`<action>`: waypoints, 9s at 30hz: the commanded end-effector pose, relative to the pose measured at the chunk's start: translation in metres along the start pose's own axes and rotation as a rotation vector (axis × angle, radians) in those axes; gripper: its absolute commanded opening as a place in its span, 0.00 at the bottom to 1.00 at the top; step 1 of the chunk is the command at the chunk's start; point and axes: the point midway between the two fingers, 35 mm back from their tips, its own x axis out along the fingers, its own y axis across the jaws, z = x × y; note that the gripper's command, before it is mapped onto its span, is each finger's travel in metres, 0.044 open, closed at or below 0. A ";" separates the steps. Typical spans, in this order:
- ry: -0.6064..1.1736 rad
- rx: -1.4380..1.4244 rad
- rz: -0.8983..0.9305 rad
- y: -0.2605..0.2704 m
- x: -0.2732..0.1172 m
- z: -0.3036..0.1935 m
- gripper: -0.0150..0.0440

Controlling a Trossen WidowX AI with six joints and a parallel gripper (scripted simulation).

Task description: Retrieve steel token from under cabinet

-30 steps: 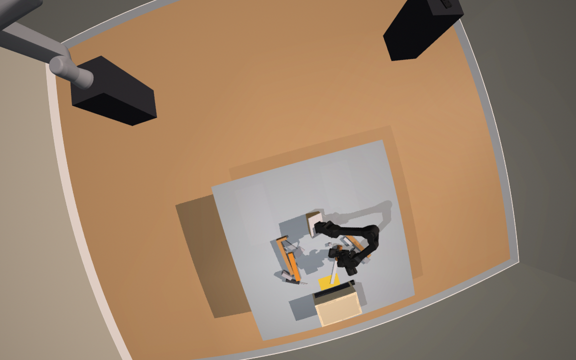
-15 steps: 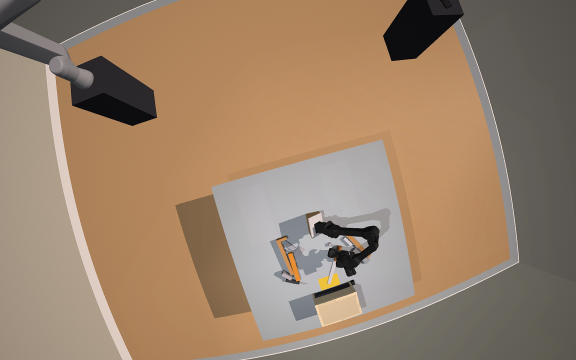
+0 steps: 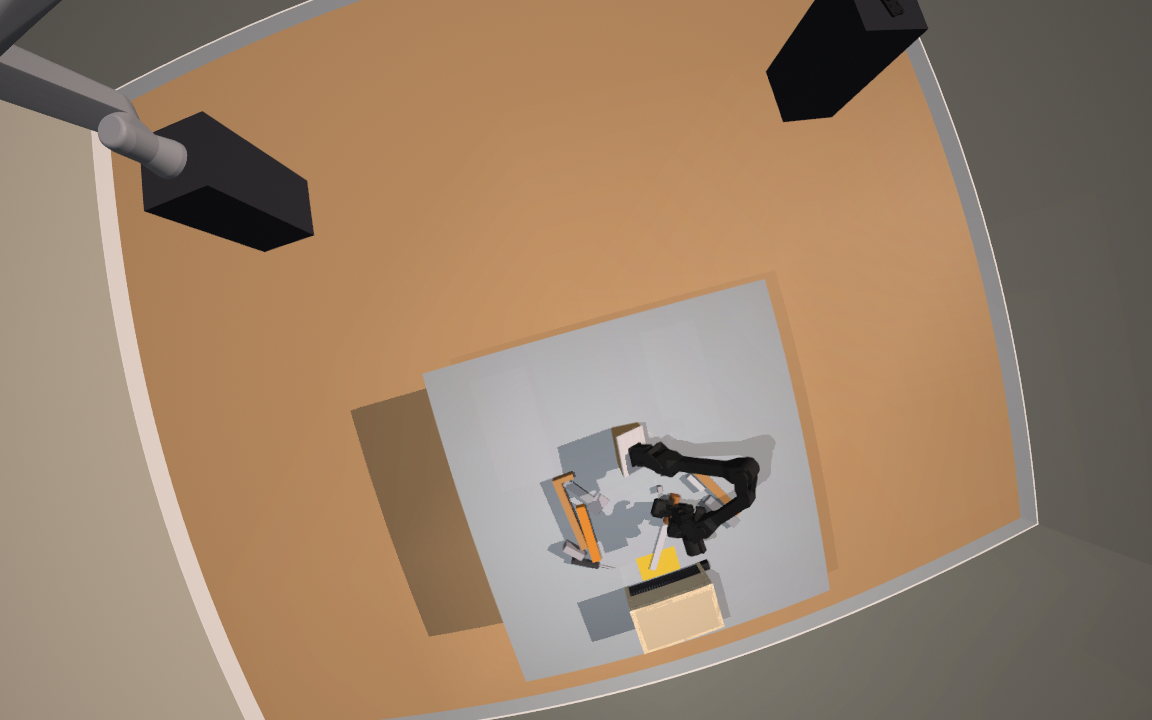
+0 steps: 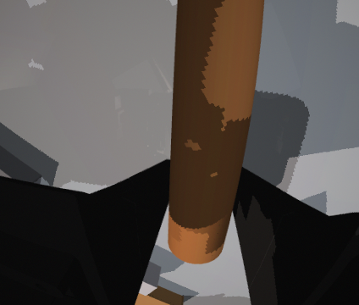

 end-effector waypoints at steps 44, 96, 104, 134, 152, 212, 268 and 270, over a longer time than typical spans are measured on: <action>-0.005 0.006 -0.002 -0.039 -0.001 0.035 0.25; -0.006 0.006 -0.004 -0.091 -0.002 0.059 0.25; -0.007 0.006 -0.005 -0.096 -0.002 0.062 0.25; -0.008 0.005 -0.007 -0.128 -0.002 0.075 0.25; -0.009 0.005 -0.008 -0.146 -0.003 0.082 0.25; -0.012 0.004 -0.012 -0.205 -0.005 0.109 0.25; -0.014 0.003 -0.013 -0.227 -0.005 0.122 0.25; -0.014 0.003 -0.013 -0.227 -0.005 0.122 0.25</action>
